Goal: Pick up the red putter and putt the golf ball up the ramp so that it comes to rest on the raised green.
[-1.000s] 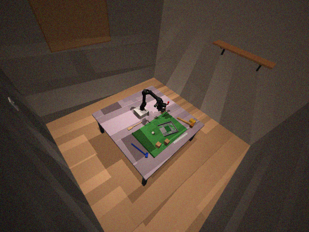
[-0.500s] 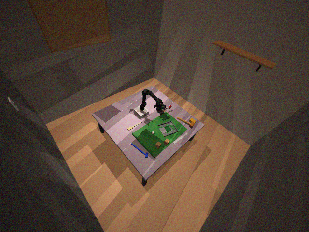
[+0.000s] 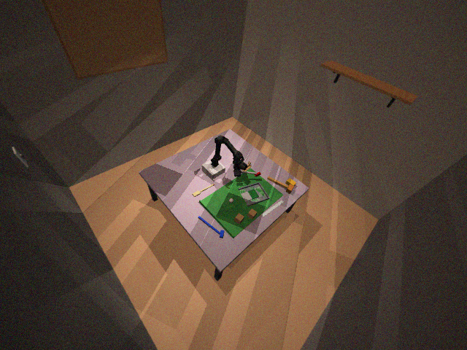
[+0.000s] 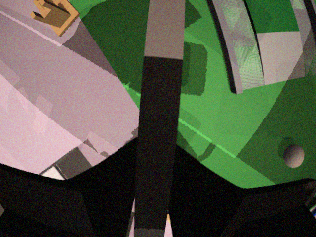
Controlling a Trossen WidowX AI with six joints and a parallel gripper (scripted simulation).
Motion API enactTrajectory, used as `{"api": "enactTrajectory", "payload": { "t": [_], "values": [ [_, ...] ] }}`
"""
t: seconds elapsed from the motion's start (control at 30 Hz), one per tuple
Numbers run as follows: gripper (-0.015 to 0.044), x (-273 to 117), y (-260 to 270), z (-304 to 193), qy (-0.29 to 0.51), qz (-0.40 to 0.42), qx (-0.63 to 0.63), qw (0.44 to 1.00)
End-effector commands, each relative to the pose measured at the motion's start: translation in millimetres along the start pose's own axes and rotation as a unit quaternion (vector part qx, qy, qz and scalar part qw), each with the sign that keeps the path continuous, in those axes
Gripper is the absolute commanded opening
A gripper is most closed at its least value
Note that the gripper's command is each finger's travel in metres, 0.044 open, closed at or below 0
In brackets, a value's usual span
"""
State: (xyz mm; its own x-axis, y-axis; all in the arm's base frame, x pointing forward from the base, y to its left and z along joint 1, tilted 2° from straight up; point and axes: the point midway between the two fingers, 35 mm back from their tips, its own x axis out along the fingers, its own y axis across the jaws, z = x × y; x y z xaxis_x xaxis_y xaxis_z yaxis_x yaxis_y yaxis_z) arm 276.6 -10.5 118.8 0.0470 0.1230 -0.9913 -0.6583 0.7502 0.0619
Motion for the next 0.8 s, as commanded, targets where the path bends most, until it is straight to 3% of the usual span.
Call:
{"api": "enactTrajectory", "payload": {
  "t": [0.0,0.37,0.77],
  "values": [
    [0.0,-9.4,-16.1,-13.8,0.01,-0.004,0.068,0.998],
    [0.0,-30.8,-47.3,-62.9,0.045,-0.007,0.249,0.967],
    [0.0,-55.2,-66.6,-122.3,0.081,-0.008,0.435,0.897]
  ]
}}
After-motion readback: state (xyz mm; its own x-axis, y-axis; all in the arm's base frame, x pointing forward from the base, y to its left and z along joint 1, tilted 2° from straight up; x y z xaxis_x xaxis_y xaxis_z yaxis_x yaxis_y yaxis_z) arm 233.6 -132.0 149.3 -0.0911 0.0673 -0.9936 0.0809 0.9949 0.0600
